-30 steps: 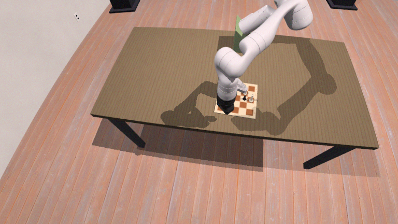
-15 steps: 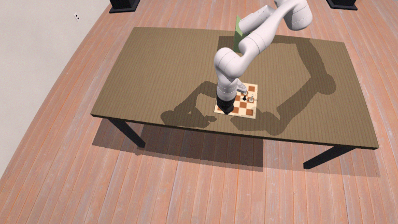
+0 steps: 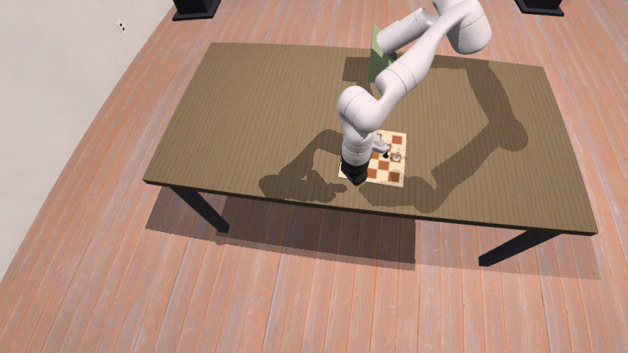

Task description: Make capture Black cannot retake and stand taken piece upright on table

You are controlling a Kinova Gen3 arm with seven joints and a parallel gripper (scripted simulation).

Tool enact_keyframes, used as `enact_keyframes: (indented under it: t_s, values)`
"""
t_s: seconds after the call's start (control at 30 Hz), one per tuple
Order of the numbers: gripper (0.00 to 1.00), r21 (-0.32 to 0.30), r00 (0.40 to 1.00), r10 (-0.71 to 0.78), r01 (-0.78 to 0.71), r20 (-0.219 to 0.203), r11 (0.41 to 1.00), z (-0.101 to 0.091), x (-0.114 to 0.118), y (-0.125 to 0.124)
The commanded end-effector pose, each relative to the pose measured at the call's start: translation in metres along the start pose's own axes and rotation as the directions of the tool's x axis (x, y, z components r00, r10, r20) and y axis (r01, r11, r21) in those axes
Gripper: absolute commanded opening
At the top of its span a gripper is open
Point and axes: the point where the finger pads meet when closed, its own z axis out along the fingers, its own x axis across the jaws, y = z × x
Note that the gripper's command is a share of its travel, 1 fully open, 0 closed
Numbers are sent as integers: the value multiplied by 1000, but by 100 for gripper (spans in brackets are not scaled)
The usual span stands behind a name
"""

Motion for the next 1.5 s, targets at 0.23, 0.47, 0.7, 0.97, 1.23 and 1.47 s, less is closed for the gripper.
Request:
enact_keyframes:
  t_s: [0.23, 0.47, 0.7, 0.97, 1.23, 1.47]
  values:
    - [0, 5, 1000, 1, -1, 3, 1000, 45, -1, -1]
    - [0, 5, 1000, 1, -1, 3, 1000, 60, -1, -1]
    - [0, 5, 1000, 1, -1, 3, 1000, 63, -1, -1]
    - [0, 5, 1000, 1, -1, 3, 1000, 63, -1, -1]
    - [0, 5, 1000, 1, -1, 3, 1000, 63, -1, -1]
    - [0, 5, 1000, 1, -1, 3, 1000, 63, -1, -1]
